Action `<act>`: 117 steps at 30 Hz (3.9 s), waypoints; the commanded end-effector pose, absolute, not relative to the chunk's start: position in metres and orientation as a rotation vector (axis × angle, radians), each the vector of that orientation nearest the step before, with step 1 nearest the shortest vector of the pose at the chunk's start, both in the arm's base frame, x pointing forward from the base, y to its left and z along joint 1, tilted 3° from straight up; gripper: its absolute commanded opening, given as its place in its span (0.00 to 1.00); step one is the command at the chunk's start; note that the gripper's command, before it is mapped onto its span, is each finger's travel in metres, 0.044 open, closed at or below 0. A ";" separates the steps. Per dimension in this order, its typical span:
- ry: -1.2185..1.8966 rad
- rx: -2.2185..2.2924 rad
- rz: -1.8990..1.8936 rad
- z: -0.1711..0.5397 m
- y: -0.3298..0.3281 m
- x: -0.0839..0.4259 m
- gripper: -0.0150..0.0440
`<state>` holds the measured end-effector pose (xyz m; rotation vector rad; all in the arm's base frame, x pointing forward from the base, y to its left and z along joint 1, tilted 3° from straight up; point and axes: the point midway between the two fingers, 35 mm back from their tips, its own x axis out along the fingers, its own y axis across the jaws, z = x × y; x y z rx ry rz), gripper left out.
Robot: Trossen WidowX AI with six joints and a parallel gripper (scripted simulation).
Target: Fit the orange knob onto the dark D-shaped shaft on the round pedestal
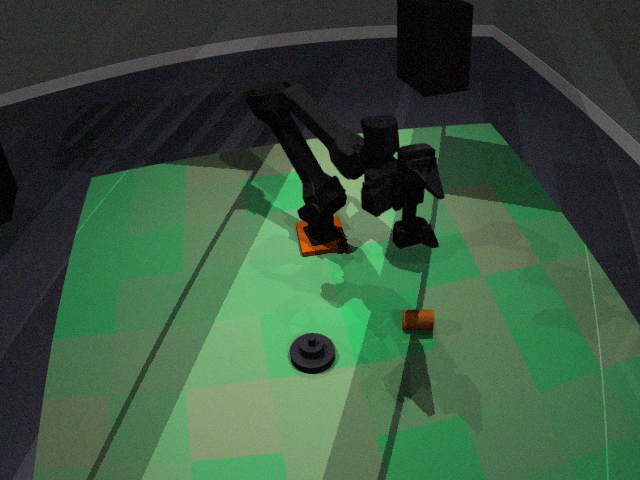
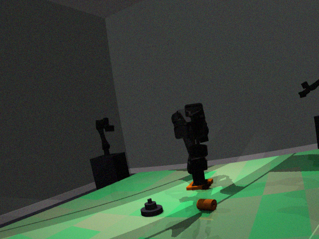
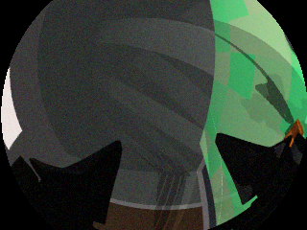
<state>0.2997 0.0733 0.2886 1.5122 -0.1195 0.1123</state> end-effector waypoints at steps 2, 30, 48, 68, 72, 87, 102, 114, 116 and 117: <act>0.386 0.527 -0.032 0.224 0.098 0.355 1.00; 1.319 -0.888 0.822 0.122 0.091 0.323 1.00; 1.320 -0.888 0.822 0.099 0.091 0.325 1.00; 1.320 -0.889 0.822 0.073 0.091 0.328 1.00; 1.320 -0.889 0.822 0.066 0.091 0.328 1.00; 1.320 -0.889 0.822 0.052 0.091 0.328 0.78; 1.320 -0.889 0.822 0.052 0.091 0.328 0.62; 1.283 -0.865 0.833 0.054 0.088 0.327 0.56; 1.251 -0.845 0.845 0.056 0.087 0.326 0.56; 1.234 -0.835 0.851 0.056 0.086 0.326 0.56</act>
